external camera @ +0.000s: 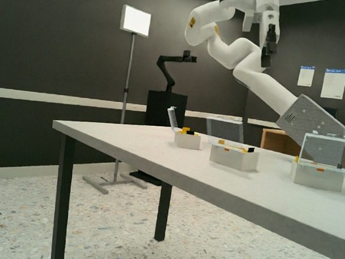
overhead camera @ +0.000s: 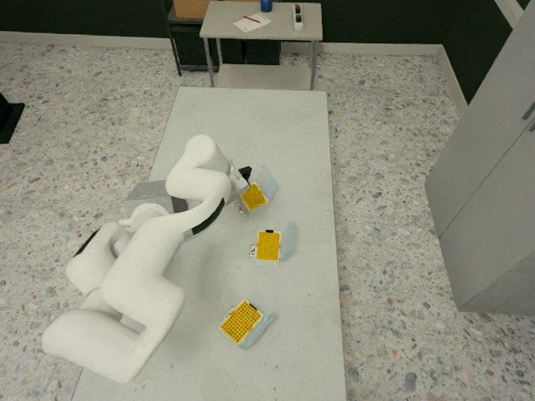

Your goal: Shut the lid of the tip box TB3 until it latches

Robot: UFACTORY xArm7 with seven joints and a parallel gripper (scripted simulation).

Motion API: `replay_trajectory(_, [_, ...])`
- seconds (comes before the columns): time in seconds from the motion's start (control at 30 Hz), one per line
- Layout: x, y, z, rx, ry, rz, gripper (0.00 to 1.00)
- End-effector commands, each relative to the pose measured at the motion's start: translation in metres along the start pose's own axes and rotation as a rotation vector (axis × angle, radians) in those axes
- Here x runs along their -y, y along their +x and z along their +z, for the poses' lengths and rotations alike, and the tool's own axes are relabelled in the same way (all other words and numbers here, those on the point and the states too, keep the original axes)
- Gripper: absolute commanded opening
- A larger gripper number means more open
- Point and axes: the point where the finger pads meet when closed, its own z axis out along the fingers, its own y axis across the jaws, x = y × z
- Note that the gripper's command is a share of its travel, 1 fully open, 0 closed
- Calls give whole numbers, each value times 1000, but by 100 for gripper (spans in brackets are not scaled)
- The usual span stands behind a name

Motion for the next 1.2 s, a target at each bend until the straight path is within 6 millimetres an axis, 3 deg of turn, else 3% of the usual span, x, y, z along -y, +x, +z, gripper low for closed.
replay_trajectory(0.0, [-6,4,4,-35,-25,33,100])
replay_trajectory(0.4, [-46,28,29,-212,-148,189,100])
replay_trajectory(0.57, [-50,30,31,-236,-162,208,100])
replay_trajectory(1.0, [-93,57,49,-442,-277,365,100])
replay_trajectory(1.17, [-98,60,50,-467,-289,382,100])
